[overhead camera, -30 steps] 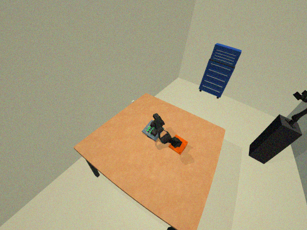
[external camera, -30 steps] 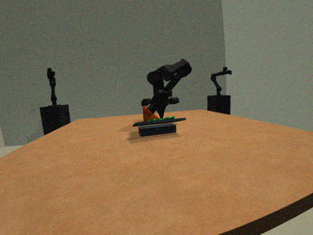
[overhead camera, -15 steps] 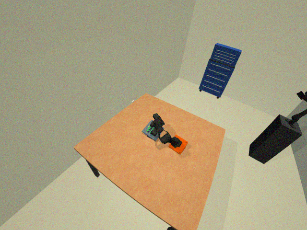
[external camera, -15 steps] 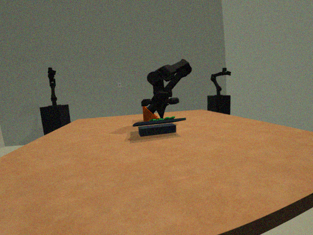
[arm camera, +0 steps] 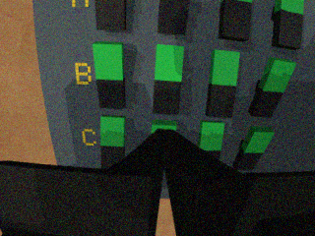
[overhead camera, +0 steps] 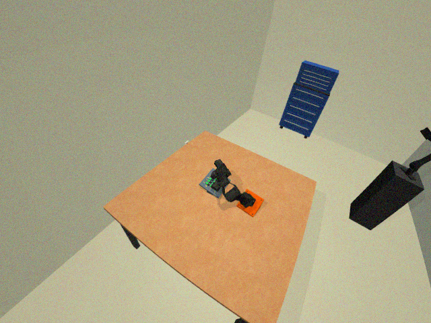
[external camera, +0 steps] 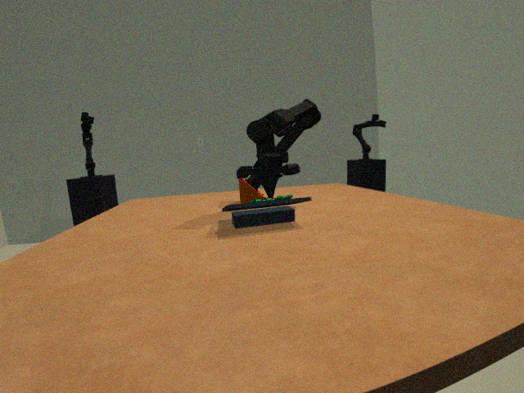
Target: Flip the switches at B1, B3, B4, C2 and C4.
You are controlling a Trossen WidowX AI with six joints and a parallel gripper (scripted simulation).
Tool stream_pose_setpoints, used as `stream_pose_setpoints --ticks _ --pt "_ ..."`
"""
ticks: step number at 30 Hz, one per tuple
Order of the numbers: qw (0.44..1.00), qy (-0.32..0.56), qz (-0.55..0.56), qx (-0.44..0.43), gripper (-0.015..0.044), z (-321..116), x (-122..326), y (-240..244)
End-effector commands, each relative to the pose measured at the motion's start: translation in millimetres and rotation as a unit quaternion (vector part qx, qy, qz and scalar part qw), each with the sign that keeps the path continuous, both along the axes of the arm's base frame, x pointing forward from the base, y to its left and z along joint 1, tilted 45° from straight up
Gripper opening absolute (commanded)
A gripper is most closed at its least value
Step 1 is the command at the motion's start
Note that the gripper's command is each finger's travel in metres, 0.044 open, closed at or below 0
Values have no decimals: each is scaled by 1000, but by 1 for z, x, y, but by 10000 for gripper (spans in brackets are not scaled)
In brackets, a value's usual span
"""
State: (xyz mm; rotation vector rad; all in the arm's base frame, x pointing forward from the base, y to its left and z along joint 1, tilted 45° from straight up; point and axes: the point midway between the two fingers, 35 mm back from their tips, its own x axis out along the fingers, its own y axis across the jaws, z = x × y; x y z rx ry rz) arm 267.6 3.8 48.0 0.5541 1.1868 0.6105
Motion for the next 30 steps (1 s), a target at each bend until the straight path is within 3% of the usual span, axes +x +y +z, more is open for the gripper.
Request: stream_pose_setpoints --ticks 1,16,23,30 --pt "1000 1 -2 3 0 0 0 1" --pt "1000 1 -2 3 0 -2 1 2" --pt "1000 -7 -11 3 0 41 -18 -43" --pt "1000 -7 -11 2 0 22 -13 -64"
